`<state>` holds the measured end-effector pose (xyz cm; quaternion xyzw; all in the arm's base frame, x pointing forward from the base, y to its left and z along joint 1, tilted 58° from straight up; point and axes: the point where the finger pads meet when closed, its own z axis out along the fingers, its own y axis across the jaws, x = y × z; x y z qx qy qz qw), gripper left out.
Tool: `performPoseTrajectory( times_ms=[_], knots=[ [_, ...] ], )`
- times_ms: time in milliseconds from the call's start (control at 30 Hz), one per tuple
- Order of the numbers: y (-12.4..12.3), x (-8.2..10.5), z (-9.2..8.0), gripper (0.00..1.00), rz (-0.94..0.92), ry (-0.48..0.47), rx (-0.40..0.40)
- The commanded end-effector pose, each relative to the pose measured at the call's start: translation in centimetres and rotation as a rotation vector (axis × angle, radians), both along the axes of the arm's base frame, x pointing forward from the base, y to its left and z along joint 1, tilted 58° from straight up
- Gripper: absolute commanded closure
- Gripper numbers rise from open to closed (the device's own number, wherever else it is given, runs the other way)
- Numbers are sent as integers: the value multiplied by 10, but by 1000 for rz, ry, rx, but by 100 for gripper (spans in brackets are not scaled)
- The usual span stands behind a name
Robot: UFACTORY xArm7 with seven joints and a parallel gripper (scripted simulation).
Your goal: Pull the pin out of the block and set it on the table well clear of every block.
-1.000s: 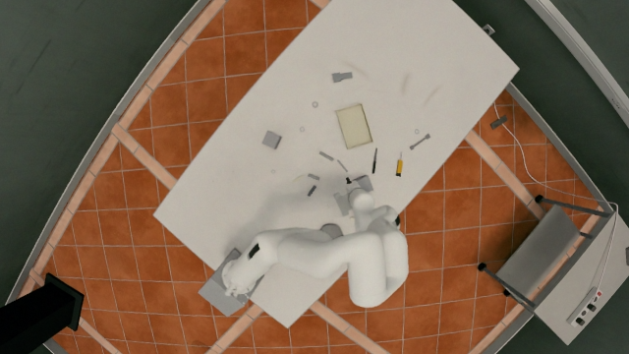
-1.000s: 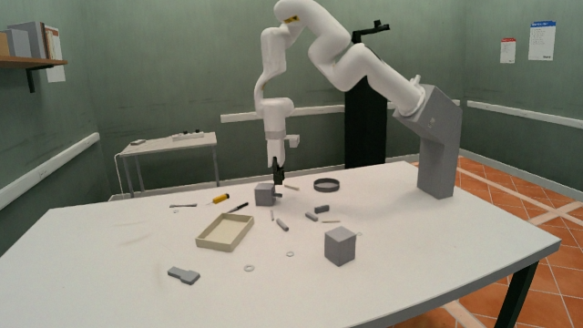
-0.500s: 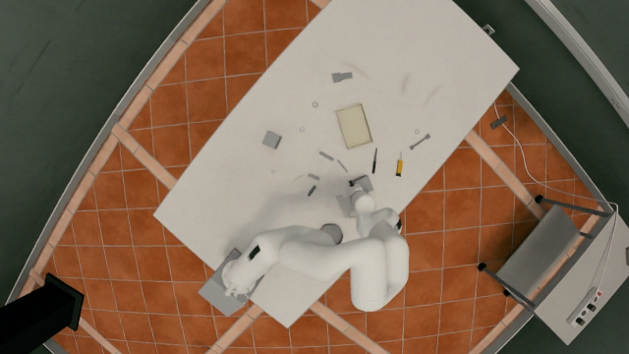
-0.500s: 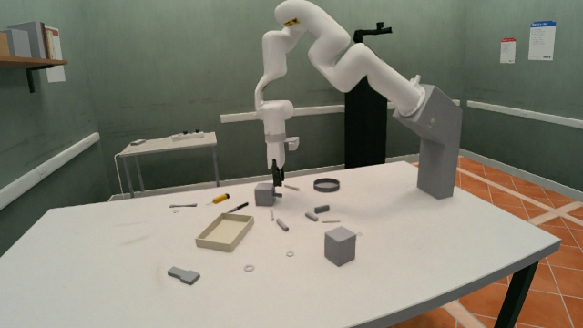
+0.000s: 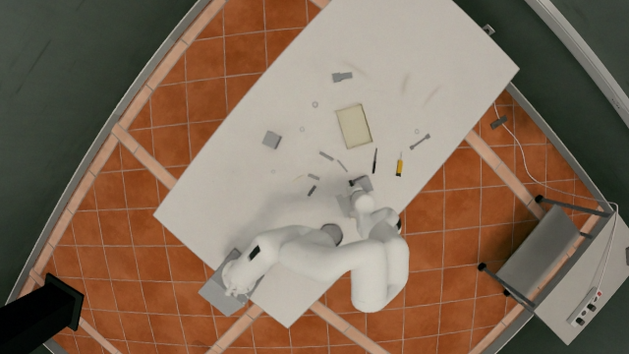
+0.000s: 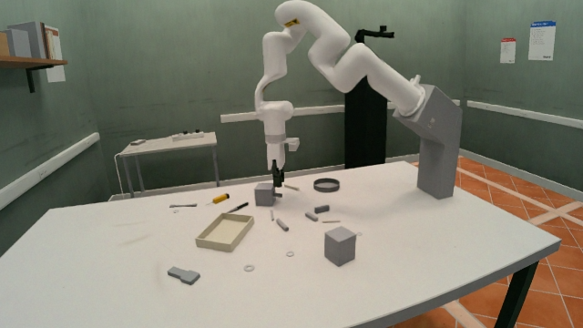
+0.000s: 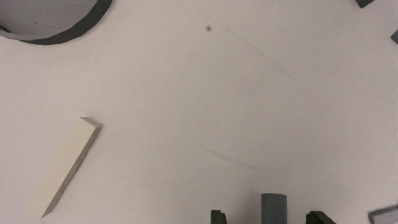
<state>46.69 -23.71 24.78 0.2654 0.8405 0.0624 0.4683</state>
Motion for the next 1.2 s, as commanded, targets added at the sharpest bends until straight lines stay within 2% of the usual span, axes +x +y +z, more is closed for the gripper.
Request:
performPoseTrajectory(
  times_ms=[0, 200, 1167],
  knots=[
    [2, 4, -1, 53, 1, -3, -1],
    [5, 11, -4, 53, 2, -7, -2],
    [8, 17, -4, 53, 6, -20, 6]
  ],
)
